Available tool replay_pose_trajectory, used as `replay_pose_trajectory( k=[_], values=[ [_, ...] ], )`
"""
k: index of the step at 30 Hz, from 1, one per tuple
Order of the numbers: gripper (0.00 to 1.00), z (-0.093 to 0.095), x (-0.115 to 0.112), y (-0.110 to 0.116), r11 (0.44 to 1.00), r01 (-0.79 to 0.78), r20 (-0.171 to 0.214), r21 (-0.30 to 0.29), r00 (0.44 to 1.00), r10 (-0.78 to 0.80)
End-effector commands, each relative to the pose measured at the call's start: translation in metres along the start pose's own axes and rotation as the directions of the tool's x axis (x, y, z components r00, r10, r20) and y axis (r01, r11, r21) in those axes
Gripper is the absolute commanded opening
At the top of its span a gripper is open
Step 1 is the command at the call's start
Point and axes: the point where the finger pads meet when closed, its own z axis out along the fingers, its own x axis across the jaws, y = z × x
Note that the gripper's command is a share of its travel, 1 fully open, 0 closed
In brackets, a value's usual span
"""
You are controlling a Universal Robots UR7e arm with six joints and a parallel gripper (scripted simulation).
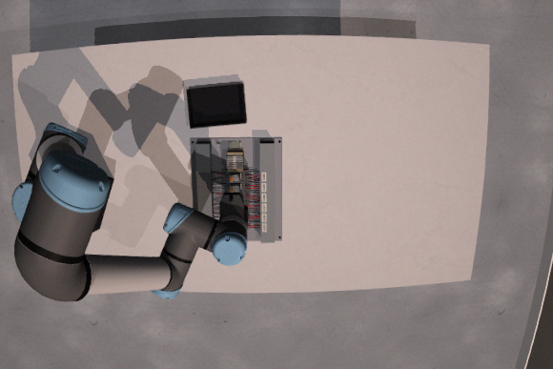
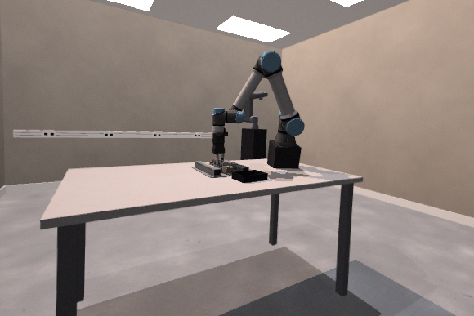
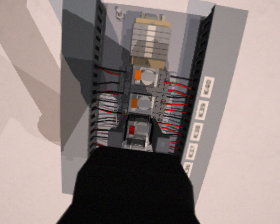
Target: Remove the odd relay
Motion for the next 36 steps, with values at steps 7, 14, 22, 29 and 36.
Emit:
replay_pose_trajectory(
  k=[7,14,22,29,36],
  values=[
    [0.0,-0.0013,-0.0001,-0.0009,1.0,0.001,-0.019,0.002,1.0,-0.001],
    [0.0,-0.0014,-0.0005,-0.0009,1.0,0.001,-0.033,0.002,0.999,-0.001],
    [0.0,-0.0014,-0.0008,-0.0009,1.0,0.001,-0.045,0.002,0.999,-0.001],
    [0.0,-0.0015,-0.0012,-0.0009,1.0,0.001,-0.058,0.002,0.998,-0.001],
    [0.0,-0.0015,-0.0013,-0.0009,1.0,0.001,-0.063,0.002,0.998,-0.001]
  ],
)
